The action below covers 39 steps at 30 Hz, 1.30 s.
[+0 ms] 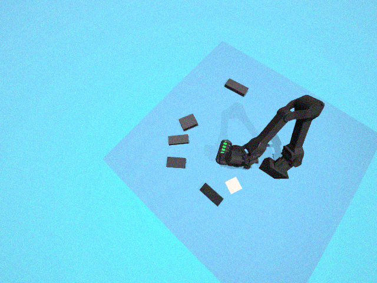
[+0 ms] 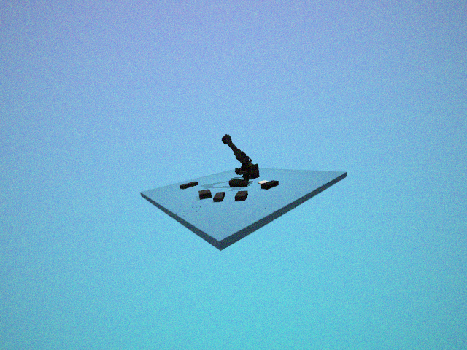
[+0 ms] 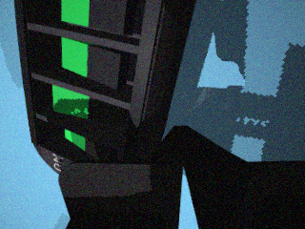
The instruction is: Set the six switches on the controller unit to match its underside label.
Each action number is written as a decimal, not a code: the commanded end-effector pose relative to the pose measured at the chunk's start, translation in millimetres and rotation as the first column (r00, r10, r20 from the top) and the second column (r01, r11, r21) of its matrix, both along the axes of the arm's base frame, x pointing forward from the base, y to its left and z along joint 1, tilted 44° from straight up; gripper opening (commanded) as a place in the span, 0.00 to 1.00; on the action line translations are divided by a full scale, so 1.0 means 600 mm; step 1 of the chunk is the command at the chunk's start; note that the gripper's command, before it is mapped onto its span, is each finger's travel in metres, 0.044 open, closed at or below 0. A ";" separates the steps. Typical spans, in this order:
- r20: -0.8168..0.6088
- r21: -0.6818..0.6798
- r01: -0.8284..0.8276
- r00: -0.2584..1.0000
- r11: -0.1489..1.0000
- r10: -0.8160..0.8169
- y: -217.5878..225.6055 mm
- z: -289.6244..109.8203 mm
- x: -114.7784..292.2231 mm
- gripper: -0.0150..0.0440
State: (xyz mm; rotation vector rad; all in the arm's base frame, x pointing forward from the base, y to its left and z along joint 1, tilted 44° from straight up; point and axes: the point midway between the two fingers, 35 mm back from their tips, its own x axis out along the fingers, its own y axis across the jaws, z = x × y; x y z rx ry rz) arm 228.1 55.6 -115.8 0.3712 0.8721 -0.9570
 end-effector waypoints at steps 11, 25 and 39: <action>0.013 0.007 0.001 1.000 1.000 -0.001 0.037 0.087 -0.055 0.25; 0.087 0.015 0.081 0.993 0.997 -0.082 0.064 0.064 -0.017 0.25; 0.139 0.023 0.140 0.980 0.990 -0.141 0.066 0.064 -0.018 0.25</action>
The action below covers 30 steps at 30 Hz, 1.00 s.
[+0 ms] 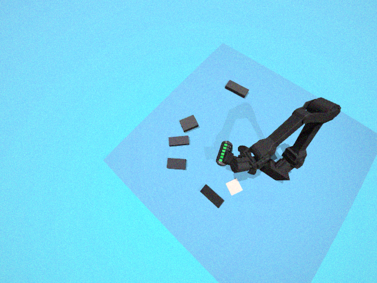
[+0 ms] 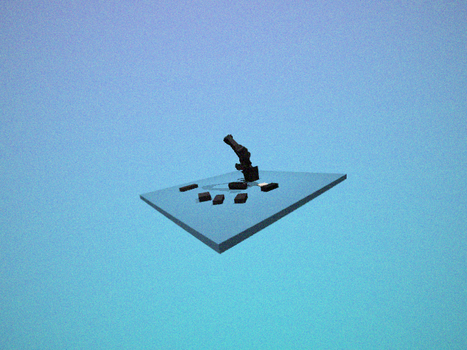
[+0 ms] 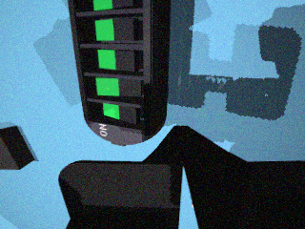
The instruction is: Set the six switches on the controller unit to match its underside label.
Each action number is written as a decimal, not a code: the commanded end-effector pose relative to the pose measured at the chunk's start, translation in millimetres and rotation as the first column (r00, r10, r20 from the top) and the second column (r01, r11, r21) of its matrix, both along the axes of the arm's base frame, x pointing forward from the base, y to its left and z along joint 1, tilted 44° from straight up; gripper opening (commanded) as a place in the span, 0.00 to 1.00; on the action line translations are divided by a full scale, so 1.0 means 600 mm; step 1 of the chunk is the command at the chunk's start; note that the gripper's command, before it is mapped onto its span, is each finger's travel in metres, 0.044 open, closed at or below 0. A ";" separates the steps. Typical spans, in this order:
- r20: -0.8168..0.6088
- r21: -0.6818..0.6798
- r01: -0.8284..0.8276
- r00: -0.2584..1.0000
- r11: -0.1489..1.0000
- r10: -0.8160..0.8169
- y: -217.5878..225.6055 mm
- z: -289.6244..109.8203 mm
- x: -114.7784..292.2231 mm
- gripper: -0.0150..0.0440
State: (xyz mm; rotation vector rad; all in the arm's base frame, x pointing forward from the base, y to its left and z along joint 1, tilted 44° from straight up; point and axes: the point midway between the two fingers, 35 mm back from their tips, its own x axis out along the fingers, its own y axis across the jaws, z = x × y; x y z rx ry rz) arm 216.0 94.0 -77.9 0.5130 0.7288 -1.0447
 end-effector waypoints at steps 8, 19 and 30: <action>-0.010 -0.015 0.014 1.000 1.000 -0.015 0.007 0.001 0.008 0.39; -0.065 -0.136 0.111 0.990 0.984 -0.121 0.047 0.007 0.056 0.88; -0.094 -0.251 0.181 0.973 0.951 -0.210 0.074 0.019 0.093 1.00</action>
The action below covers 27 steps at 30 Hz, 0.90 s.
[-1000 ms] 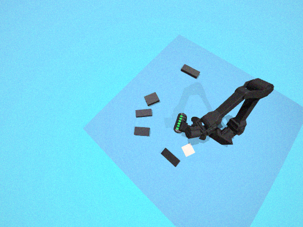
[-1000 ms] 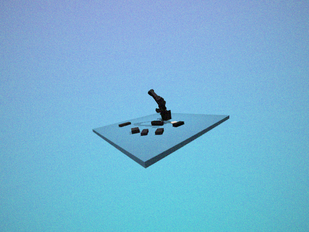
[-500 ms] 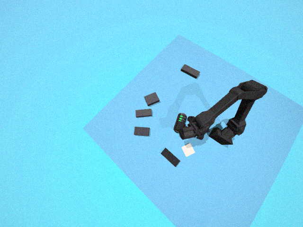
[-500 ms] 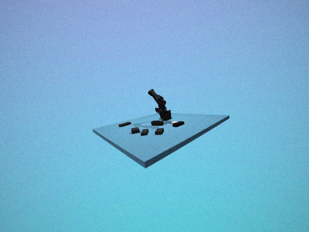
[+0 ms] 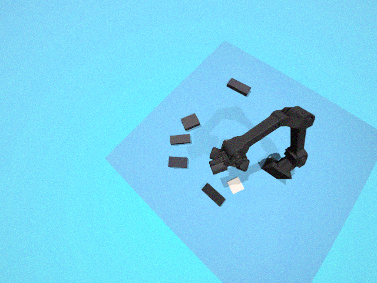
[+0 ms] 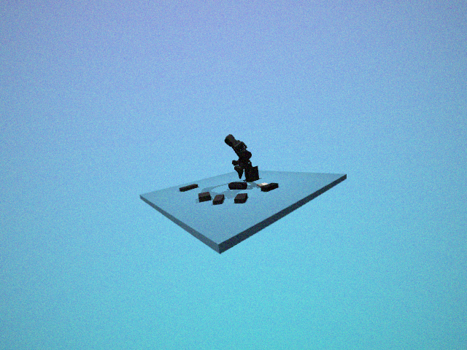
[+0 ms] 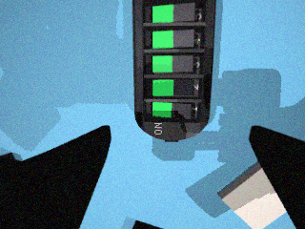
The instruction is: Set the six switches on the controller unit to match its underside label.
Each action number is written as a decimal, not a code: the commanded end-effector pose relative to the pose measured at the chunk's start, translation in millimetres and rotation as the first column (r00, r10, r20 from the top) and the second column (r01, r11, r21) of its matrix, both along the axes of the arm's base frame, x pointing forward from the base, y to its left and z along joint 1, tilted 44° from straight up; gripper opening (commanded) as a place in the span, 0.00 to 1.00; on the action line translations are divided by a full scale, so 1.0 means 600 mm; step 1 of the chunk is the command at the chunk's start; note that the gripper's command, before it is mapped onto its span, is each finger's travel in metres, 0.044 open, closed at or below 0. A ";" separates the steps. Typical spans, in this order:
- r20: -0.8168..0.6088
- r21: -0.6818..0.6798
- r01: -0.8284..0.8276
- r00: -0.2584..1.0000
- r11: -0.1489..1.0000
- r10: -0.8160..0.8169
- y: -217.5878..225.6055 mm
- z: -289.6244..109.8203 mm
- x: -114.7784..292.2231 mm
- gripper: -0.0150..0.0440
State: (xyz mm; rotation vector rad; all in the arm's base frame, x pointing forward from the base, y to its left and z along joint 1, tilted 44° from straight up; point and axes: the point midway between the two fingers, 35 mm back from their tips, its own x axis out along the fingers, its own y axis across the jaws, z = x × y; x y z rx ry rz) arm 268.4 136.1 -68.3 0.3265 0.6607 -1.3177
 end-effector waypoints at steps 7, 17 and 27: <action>-0.005 -0.013 0.018 1.000 1.000 -0.018 -0.006 -0.009 0.007 1.00; -0.006 -0.013 0.019 1.000 1.000 -0.019 -0.024 -0.030 0.009 1.00; -0.006 -0.012 0.019 1.000 1.000 -0.019 -0.043 -0.050 0.011 1.00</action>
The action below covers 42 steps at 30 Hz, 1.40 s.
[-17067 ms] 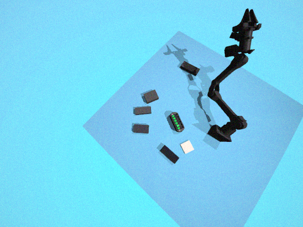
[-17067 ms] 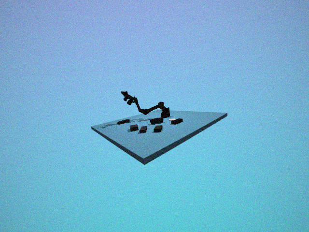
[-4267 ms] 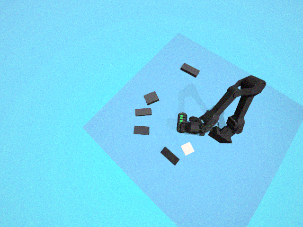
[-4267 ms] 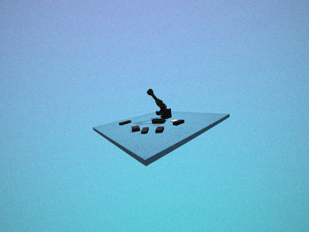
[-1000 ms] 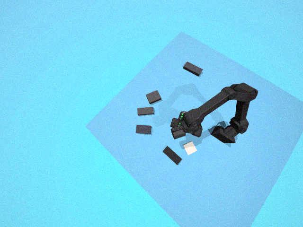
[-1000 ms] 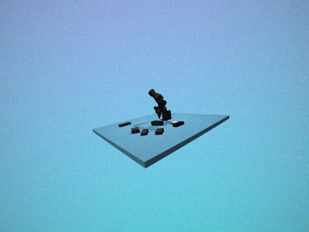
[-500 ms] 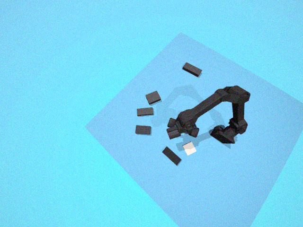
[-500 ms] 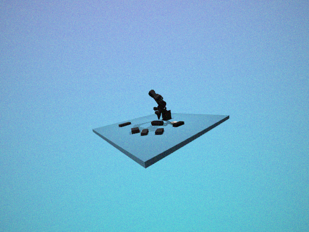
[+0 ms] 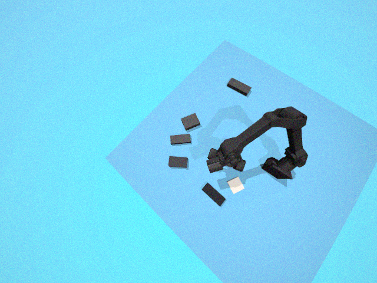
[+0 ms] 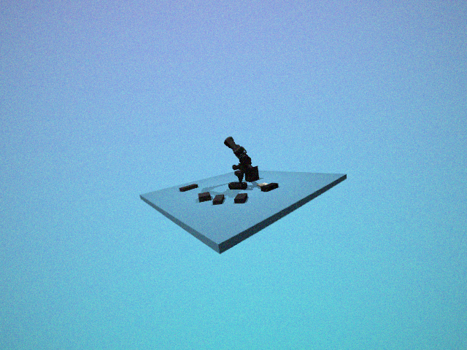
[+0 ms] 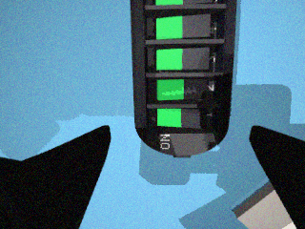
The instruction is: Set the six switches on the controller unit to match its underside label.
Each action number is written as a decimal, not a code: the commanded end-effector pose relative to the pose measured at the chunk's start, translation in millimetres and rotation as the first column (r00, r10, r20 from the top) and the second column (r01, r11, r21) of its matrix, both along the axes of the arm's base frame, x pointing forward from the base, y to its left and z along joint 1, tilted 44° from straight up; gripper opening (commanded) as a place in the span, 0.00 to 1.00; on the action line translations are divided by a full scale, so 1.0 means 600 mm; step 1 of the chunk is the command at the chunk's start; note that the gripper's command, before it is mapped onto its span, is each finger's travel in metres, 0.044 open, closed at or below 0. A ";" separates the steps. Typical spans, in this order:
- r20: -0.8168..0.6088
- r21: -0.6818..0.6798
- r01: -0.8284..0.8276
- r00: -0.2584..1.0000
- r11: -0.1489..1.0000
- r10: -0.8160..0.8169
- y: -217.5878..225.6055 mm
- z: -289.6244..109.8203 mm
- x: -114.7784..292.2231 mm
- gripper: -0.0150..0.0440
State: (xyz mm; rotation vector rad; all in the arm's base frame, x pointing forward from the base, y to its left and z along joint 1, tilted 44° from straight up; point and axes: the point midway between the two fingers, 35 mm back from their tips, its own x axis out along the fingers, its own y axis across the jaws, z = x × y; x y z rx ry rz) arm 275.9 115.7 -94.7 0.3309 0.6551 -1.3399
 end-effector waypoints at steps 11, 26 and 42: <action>-0.007 -0.008 -0.002 1.000 1.000 0.002 -0.029 -0.026 -0.002 1.00; -0.007 -0.008 -0.002 1.000 1.000 0.002 -0.030 -0.027 -0.002 0.81; -0.007 -0.006 -0.002 1.000 1.000 0.002 -0.028 -0.020 -0.001 0.82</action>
